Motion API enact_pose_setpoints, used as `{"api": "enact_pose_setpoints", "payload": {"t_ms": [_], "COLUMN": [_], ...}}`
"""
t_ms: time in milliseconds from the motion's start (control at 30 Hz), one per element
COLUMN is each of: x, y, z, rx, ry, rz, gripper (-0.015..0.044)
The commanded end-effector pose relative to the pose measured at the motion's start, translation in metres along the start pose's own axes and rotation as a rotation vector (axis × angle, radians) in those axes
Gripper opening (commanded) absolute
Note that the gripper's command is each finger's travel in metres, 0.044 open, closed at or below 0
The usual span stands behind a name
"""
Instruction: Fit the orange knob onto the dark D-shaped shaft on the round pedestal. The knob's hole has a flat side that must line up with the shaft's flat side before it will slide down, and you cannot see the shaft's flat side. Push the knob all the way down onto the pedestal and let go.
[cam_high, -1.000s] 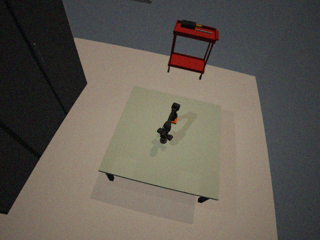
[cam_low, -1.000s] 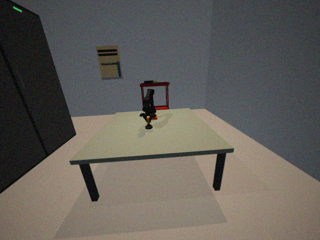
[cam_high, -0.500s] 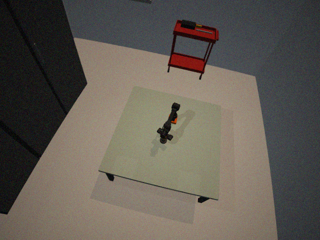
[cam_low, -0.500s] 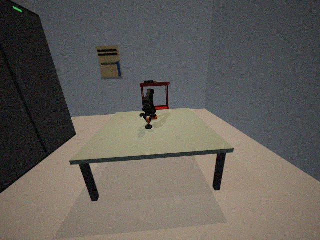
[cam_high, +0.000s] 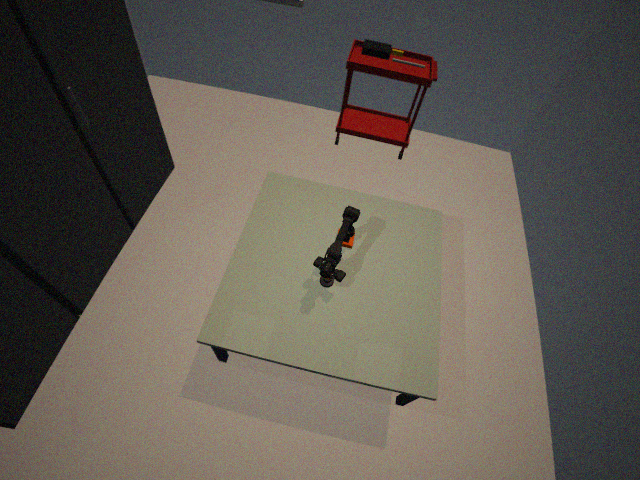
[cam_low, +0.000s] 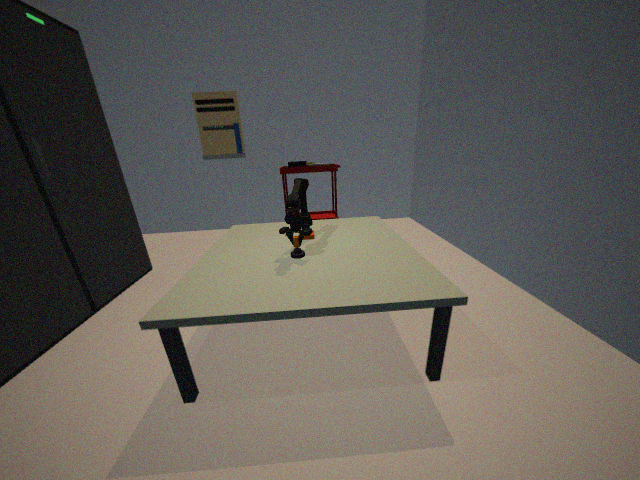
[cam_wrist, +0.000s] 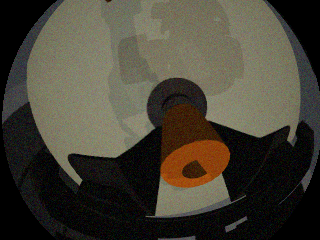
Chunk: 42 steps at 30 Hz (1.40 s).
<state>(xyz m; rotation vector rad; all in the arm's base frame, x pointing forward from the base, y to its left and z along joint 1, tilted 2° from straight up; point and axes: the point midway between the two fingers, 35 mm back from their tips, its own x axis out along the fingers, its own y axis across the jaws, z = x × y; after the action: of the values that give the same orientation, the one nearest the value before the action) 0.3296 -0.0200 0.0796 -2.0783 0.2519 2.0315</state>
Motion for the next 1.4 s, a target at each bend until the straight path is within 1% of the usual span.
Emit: {"api": "enact_pose_setpoints", "payload": {"t_ms": [0, 333, 500, 1367], "x": [0.0003, -0.0045, -0.0047, -0.0027], "y": [-0.0005, -0.0003, -0.0001, 0.0021], "z": [-0.0014, -0.0002, 0.0008, 0.0041], "rx": [-0.007, -0.006, 0.123, 1.914], "ry": [0.004, 0.004, 0.003, 0.001], "rz": [-0.002, -0.002, -0.002, -0.005], "gripper": [0.0, 0.0, 0.0, 0.0]}}
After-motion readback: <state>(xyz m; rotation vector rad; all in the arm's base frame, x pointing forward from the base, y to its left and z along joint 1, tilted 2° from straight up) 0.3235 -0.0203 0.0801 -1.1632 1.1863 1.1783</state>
